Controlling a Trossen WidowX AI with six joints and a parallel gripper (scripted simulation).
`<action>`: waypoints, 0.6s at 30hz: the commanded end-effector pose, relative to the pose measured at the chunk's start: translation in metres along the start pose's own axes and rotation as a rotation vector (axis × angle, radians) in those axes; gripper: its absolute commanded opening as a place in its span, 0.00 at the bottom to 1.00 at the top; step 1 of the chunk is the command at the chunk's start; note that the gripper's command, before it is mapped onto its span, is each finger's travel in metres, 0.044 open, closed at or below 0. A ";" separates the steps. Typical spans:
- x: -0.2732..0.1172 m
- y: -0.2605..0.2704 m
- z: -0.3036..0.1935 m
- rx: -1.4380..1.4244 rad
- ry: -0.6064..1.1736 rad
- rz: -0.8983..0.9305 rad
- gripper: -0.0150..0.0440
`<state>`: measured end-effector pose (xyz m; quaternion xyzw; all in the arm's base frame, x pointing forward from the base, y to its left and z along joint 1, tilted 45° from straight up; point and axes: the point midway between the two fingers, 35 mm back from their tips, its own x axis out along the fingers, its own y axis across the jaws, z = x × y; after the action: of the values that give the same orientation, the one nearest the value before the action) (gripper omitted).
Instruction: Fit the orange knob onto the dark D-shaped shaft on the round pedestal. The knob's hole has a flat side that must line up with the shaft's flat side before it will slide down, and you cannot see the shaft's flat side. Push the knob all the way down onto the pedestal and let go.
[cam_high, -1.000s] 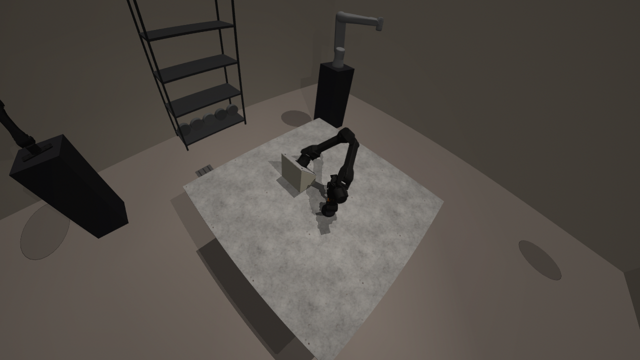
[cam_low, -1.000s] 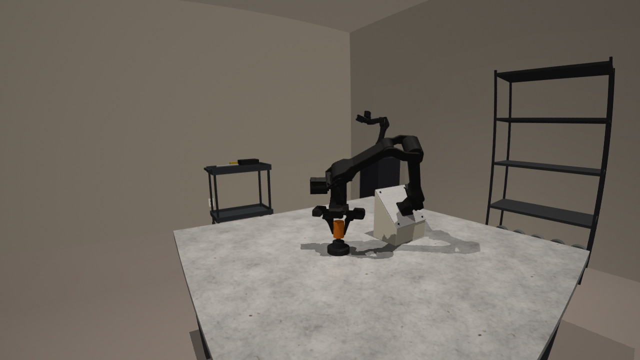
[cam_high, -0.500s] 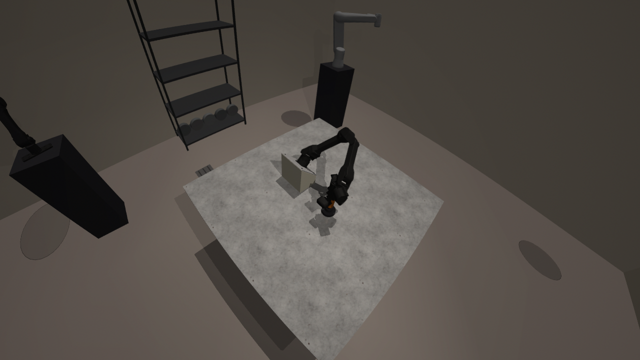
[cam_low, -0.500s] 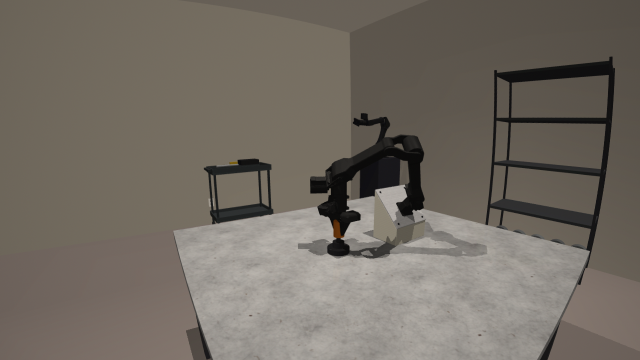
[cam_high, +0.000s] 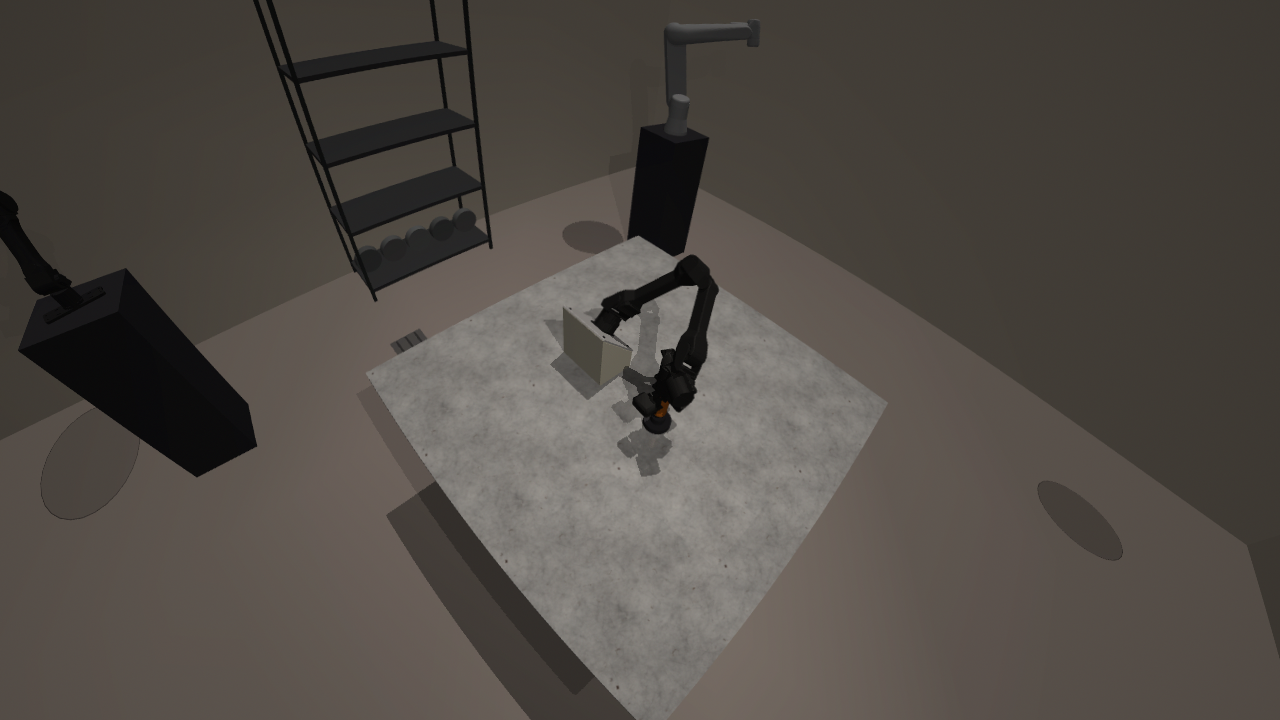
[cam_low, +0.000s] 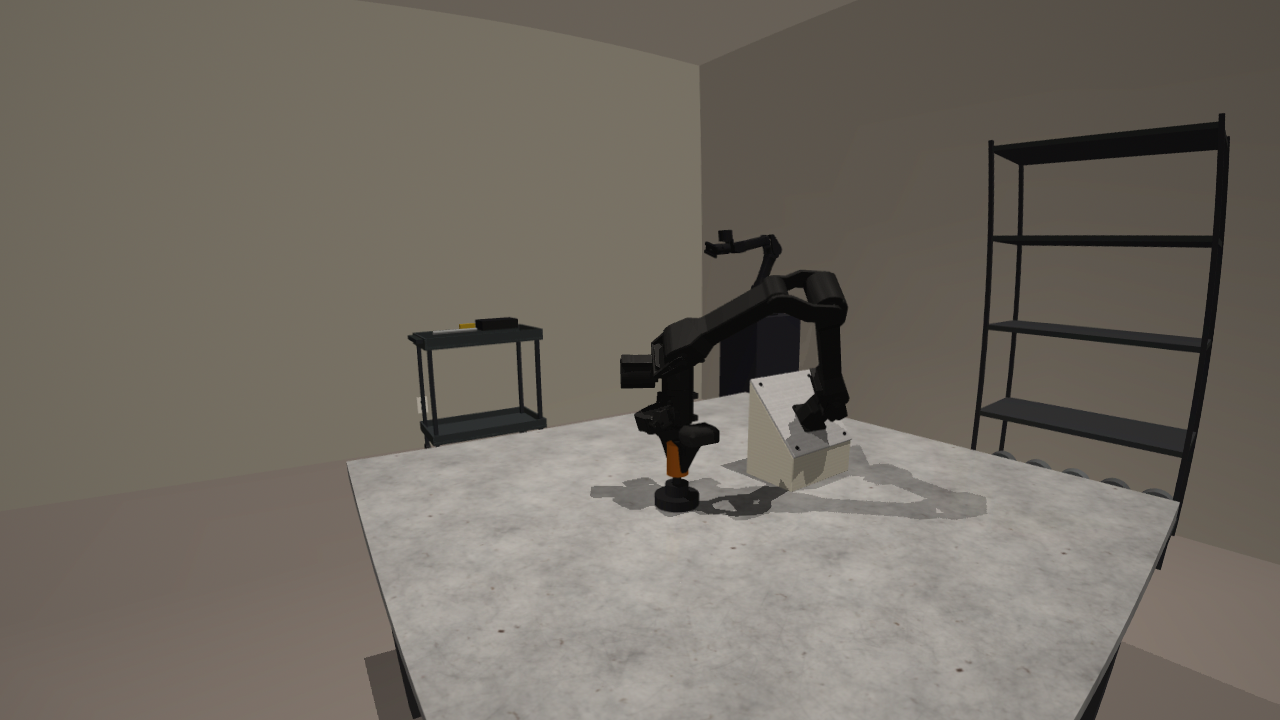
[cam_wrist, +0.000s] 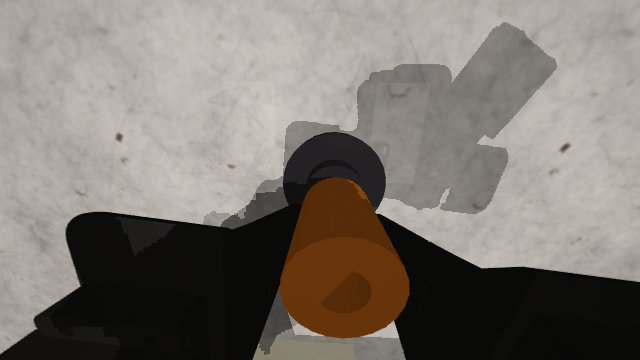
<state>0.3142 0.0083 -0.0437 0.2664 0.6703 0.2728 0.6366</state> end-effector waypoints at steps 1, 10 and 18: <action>0.000 0.000 0.000 0.003 -0.004 -0.002 0.25; -0.001 0.000 0.001 0.003 -0.004 -0.003 0.25; -0.005 0.000 0.003 0.089 -0.004 -0.003 0.25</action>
<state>0.3152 0.0074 -0.0418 0.2764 0.6748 0.2623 0.6321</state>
